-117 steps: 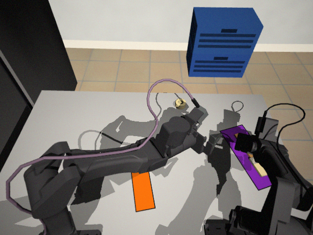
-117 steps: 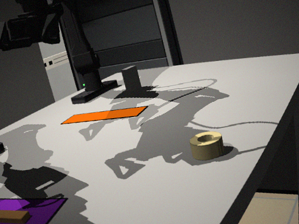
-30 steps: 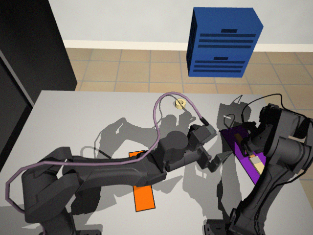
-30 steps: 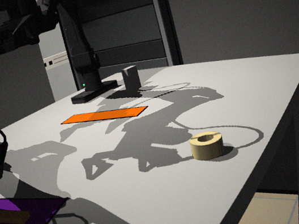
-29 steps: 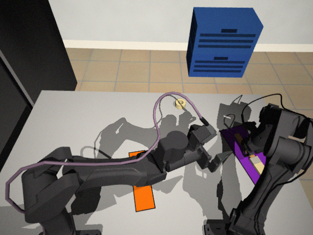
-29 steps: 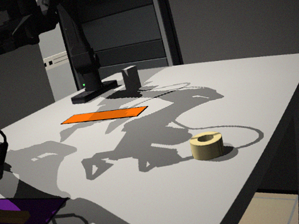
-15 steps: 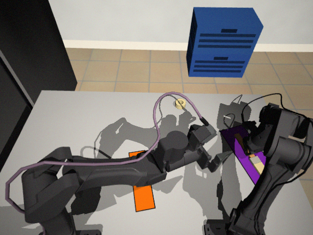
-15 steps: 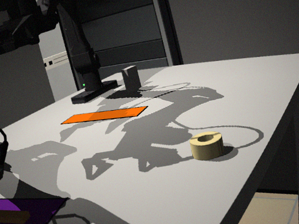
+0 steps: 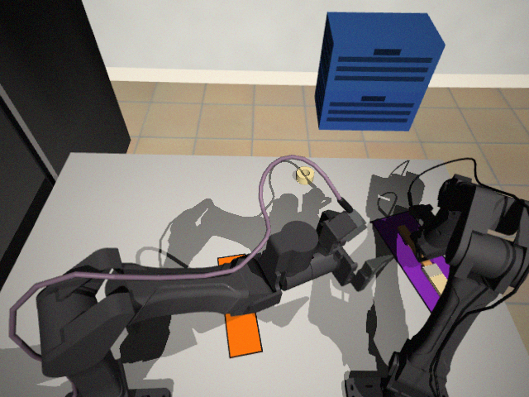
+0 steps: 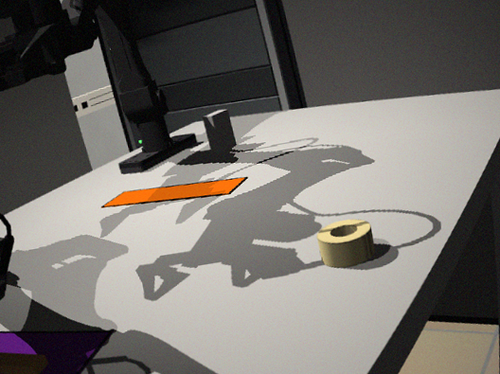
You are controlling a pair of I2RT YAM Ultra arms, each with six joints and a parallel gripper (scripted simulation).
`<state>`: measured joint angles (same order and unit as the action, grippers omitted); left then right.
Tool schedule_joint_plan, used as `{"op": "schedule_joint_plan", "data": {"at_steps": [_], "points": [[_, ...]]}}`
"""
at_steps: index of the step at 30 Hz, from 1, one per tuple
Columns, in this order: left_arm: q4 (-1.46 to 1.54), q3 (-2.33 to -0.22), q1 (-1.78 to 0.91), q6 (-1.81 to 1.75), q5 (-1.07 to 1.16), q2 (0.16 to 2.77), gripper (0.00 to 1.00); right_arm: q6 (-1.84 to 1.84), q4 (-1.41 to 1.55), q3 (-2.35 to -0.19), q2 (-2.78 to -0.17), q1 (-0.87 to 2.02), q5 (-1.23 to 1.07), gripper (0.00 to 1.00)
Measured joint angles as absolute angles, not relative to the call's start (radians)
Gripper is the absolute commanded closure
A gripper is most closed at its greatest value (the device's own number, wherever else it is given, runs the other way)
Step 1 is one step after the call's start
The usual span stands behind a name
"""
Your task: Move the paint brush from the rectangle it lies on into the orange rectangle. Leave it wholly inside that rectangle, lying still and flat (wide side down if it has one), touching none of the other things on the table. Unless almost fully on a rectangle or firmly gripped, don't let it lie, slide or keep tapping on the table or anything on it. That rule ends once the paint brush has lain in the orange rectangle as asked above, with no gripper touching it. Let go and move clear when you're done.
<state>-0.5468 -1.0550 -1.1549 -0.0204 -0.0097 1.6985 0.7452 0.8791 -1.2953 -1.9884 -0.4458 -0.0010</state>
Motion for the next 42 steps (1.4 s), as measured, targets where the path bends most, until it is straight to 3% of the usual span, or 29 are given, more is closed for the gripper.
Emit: {"op": "schedule_joint_plan", "data": {"at_steps": [20,27,42], "points": [[-0.543,-1.055,-1.155,-0.02,-0.01,1.699,0.0,0.746,1.112,-1.439,-1.903,-0.446,-0.001,0.84],[-0.41,-1.045,-1.146,-0.02,-0.01,1.626,0.0,0.746,1.14,-1.439,-1.903,-0.446,-0.001,0.84],[0.253,-1.0,-1.019,-0.025,-0.04,0.96,0.0,0.746,1.144,-1.439,-1.903,-0.446,-0.001,0.84]]}}
